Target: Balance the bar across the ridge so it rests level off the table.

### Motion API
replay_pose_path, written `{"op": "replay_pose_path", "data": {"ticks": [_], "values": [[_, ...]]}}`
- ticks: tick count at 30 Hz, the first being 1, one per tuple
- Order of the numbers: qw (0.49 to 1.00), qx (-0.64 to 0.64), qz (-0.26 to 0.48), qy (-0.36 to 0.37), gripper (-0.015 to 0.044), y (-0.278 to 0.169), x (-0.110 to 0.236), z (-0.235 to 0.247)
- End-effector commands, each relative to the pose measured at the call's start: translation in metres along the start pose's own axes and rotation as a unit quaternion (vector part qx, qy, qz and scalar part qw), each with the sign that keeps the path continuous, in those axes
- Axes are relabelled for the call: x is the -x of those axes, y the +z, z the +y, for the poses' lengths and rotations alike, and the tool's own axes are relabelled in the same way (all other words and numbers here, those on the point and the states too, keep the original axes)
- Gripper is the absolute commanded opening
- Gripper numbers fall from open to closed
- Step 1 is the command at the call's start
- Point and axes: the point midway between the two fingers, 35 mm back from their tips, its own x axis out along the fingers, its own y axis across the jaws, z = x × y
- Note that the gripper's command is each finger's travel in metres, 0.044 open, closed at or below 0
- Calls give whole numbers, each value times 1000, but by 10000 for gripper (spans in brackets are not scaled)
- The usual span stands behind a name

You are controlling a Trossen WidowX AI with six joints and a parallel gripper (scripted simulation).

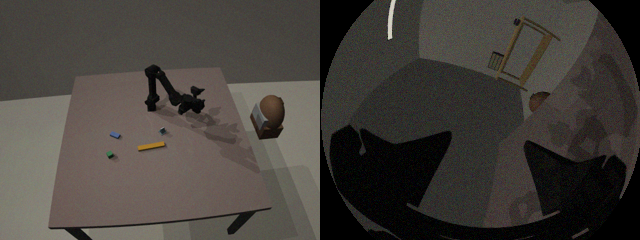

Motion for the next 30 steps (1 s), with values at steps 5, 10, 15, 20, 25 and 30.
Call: {"op": "replay_pose_path", "data": {"ticks": [5, 10, 15, 20, 25, 30], "values": [[999, -19, -38, -17, 315, 15, 10, -6], [988, -64, -125, -59, 315, 46, 38, -21], [966, -119, -207, -100, 315, 68, 69, -36], [932, -179, -283, -140, 315, 85, 105, -53], [884, -245, -354, -182, 315, 95, 146, -74], [825, -310, -417, -222, 315, 97, 190, -93]]}}
